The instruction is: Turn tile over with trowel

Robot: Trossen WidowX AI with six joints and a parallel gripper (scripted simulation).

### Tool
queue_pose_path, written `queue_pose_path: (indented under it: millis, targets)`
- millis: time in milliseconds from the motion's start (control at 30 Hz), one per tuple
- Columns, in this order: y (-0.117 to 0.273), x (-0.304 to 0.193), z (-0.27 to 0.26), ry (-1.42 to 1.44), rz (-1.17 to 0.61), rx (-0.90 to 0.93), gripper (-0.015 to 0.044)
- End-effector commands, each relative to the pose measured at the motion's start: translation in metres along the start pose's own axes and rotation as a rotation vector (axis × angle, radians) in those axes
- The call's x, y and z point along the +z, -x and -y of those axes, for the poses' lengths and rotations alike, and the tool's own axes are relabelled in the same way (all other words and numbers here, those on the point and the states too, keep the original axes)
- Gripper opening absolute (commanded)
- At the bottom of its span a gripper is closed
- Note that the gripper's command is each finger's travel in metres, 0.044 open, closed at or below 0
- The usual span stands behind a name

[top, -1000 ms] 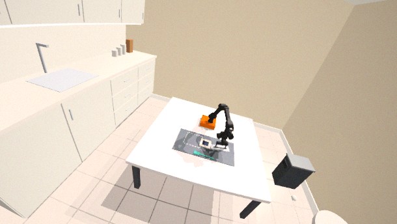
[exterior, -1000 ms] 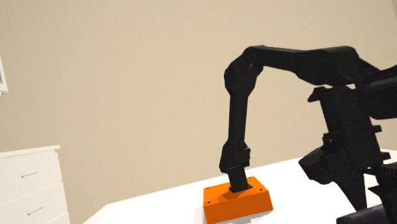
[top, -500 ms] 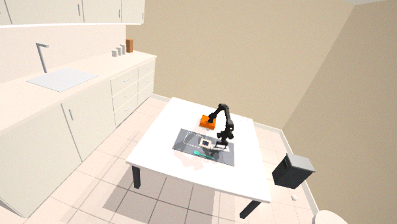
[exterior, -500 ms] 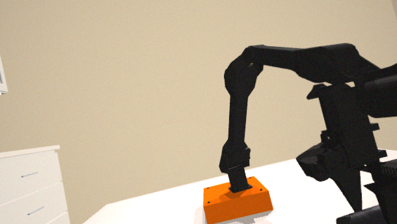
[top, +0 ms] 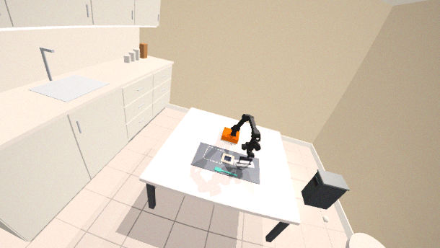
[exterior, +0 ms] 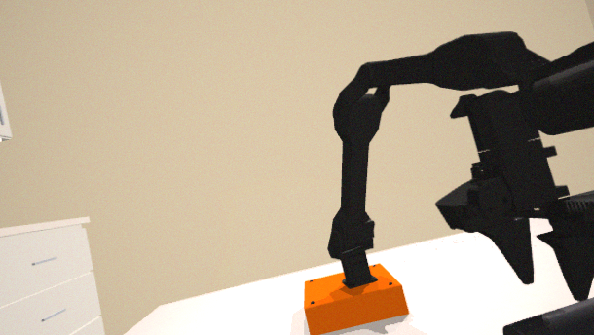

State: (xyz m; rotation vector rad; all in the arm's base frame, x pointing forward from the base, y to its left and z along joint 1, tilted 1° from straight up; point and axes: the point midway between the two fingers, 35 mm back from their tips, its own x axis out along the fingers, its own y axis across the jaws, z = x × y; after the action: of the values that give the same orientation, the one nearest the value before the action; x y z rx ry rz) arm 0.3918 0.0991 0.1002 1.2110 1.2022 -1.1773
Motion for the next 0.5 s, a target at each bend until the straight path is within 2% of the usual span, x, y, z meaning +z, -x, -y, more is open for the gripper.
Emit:
queue_pose_path:
  millis: [0, 467]
  targets:
    - [0.001, -0.001, -0.003, 0.028, -0.001, 0.002, 0.0270]
    - [-0.019, -0.001, -0.003, 0.028, -0.001, 0.002, 0.0270]
